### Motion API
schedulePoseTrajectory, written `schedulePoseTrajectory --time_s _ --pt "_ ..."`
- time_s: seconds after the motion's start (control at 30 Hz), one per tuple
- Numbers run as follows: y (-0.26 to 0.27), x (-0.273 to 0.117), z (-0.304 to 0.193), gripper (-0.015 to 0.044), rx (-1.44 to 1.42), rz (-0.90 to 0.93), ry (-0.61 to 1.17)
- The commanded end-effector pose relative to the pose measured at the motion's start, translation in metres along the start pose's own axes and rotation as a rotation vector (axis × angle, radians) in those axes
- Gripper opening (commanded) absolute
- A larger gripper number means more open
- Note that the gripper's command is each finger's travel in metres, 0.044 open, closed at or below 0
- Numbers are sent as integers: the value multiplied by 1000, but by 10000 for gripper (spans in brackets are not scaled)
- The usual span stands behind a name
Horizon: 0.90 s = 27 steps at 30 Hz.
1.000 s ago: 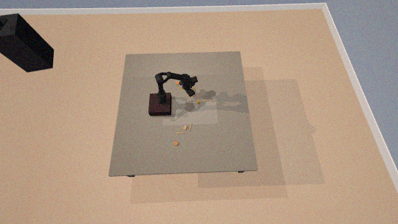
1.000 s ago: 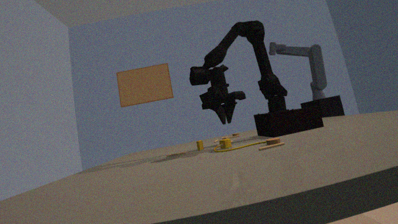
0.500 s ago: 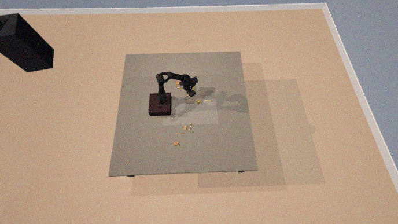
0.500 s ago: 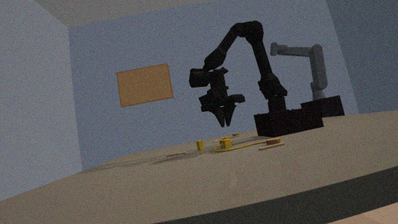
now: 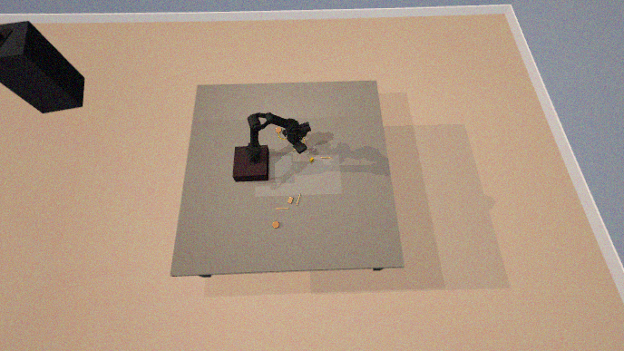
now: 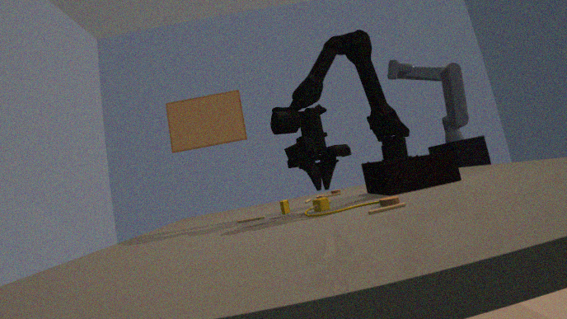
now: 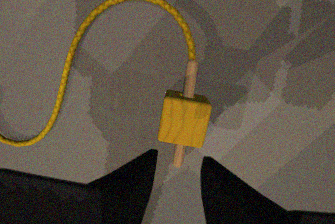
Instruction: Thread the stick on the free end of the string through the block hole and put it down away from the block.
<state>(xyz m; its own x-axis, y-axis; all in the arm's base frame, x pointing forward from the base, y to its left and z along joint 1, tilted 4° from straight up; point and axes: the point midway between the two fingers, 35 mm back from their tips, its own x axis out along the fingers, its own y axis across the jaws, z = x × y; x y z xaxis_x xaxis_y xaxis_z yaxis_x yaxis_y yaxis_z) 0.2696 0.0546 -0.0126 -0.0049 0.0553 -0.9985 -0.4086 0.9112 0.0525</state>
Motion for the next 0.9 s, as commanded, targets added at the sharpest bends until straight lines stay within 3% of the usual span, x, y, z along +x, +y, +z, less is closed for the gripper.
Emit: schedulePoseTrajectory --time_s 0.0,0.87 --pt "0 12 -6 124 3 0 22" --pt "1 42 -10 124 3 0 23"
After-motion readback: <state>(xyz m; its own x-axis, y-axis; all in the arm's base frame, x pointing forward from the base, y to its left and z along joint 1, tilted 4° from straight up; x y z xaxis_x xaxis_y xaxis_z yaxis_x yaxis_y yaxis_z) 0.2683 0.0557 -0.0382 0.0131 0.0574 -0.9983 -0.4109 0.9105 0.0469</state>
